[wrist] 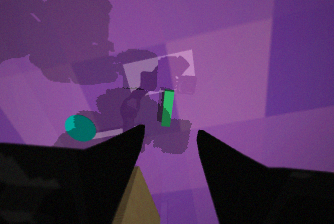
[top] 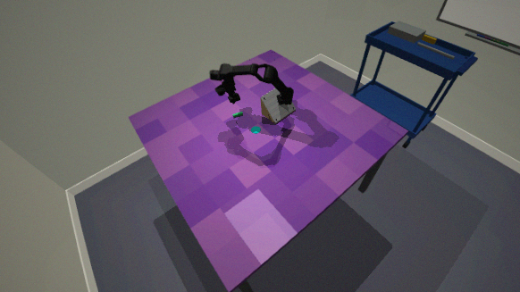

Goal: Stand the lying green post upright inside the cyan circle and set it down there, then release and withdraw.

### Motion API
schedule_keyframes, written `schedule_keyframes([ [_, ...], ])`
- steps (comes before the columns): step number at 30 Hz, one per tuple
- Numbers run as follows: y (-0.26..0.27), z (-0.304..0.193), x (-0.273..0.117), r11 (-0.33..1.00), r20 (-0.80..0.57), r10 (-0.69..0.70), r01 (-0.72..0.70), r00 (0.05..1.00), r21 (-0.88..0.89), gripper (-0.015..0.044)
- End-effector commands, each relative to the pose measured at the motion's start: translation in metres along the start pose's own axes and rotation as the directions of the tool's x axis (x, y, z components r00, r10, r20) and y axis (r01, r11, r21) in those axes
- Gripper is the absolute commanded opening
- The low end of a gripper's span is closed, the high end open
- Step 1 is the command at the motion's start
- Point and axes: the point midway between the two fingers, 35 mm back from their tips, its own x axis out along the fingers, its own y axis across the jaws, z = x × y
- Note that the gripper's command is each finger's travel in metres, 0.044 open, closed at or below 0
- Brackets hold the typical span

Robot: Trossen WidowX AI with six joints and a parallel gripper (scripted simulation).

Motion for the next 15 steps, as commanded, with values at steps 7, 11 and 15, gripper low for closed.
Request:
schedule_keyframes([
  [7,0.001,0.008,0.064,1.000,-0.007,0.015,-0.015,1.000,0.018,0.0233],
  [11,0.003,0.004,0.107,1.000,-0.008,0.019,-0.018,1.000,0.017,0.0233],
  [15,0.004,0.001,0.122,1.000,-0.009,0.021,-0.021,1.000,0.017,0.0233],
])
